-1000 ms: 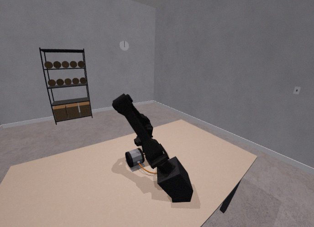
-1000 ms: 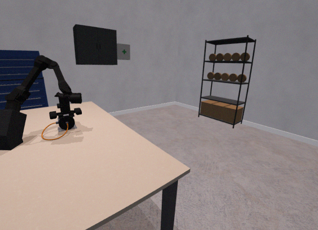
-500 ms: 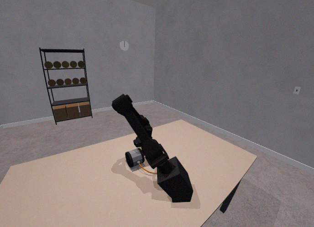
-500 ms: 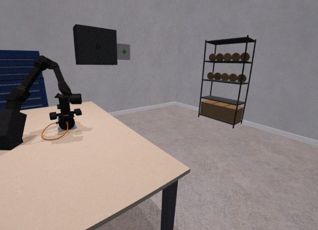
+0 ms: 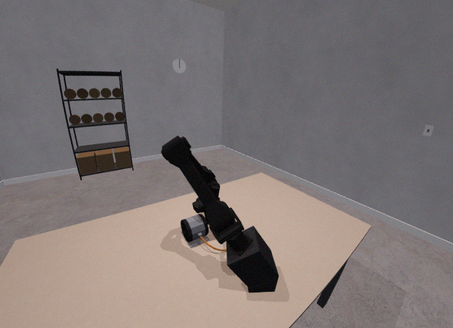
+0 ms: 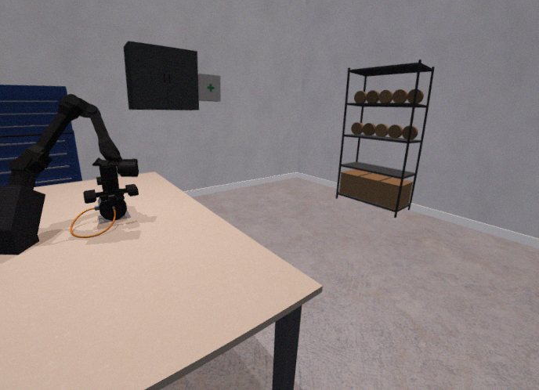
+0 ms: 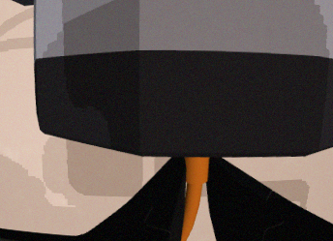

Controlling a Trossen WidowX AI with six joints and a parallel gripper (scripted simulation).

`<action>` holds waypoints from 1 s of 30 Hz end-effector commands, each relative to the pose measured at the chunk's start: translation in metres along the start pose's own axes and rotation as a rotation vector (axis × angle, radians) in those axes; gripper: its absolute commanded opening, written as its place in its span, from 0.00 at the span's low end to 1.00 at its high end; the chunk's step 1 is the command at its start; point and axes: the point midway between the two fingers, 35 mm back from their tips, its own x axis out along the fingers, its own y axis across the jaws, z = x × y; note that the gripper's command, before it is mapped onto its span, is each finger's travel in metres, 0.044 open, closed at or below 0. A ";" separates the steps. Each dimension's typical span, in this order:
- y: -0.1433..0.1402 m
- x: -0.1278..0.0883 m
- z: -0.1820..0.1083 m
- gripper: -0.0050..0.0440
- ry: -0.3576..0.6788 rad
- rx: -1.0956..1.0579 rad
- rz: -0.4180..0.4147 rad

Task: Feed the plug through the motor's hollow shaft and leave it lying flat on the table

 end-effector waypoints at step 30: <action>0.000 0.000 0.005 0.31 0.015 0.006 -0.003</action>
